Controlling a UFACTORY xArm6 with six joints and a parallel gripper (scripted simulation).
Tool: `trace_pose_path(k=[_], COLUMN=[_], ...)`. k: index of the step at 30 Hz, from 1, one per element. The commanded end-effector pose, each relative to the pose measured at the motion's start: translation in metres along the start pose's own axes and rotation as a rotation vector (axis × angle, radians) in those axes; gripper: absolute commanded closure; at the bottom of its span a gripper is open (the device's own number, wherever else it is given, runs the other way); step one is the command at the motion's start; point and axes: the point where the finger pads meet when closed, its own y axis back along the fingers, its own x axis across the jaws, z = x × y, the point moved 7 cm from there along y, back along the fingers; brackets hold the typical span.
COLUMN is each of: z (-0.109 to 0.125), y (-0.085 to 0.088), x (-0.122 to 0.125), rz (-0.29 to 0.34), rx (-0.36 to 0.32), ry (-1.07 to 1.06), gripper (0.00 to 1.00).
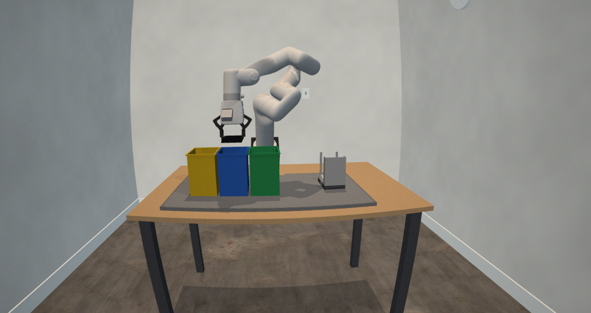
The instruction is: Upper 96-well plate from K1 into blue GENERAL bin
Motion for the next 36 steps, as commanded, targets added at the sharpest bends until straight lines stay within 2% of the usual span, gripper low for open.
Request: trace_pose_path(k=[1, 28, 36], z=[-0.0009, -0.0006, -0.0005], y=[0.0010, 0.0010, -0.0090], x=[0.0006, -0.0007, -0.0008], rz=[0.001, 0.001, 0.001], rx=[0.002, 0.002, 0.002], ry=[0.001, 0.001, 0.001], gripper=[1.00, 1.00, 1.00])
